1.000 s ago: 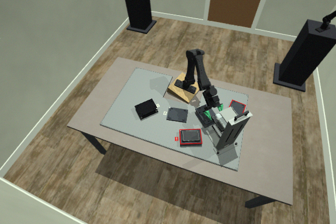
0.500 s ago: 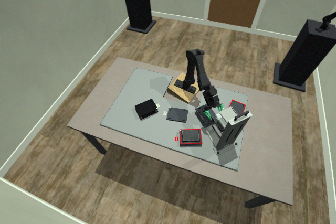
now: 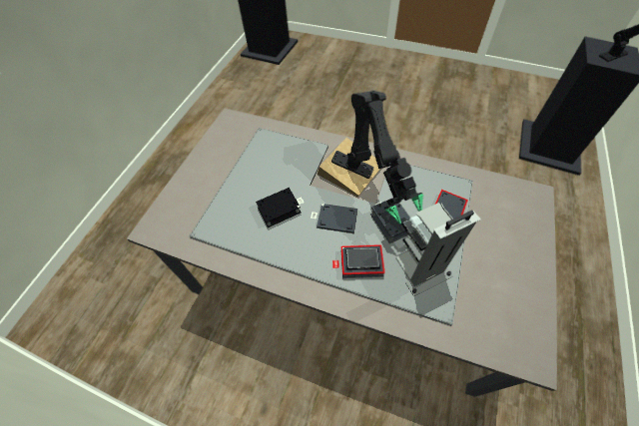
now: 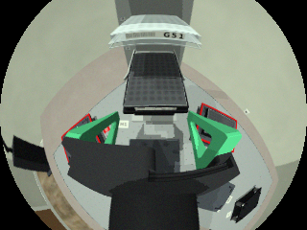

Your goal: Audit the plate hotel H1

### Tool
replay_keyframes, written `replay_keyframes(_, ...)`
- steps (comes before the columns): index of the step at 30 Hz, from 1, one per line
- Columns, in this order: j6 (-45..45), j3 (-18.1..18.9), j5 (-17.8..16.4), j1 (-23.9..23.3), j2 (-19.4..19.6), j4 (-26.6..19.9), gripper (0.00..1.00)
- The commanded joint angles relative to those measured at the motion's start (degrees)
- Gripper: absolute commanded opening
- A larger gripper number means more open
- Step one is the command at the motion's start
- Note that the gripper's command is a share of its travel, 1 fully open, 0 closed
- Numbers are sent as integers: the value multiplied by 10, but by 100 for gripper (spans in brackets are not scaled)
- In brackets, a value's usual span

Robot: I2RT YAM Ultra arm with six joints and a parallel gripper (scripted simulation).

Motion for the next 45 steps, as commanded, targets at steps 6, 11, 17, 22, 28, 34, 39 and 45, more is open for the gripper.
replay_keyframes(6, -3, -19, -4, -11, -39, -16, 100)
replay_keyframes(11, -4, -33, -7, -13, -61, -23, 100)
replay_keyframes(17, -5, -46, -8, -15, -82, -32, 100)
replay_keyframes(22, -5, -56, -10, -17, -100, -40, 100)
replay_keyframes(28, -6, -71, -13, -19, -127, -52, 100)
replay_keyframes(34, -7, -82, -15, -22, -151, -64, 100)
replay_keyframes(39, -8, -92, -17, -24, -170, -75, 100)
replay_keyframes(45, -9, -104, -21, -27, -199, -92, 100)
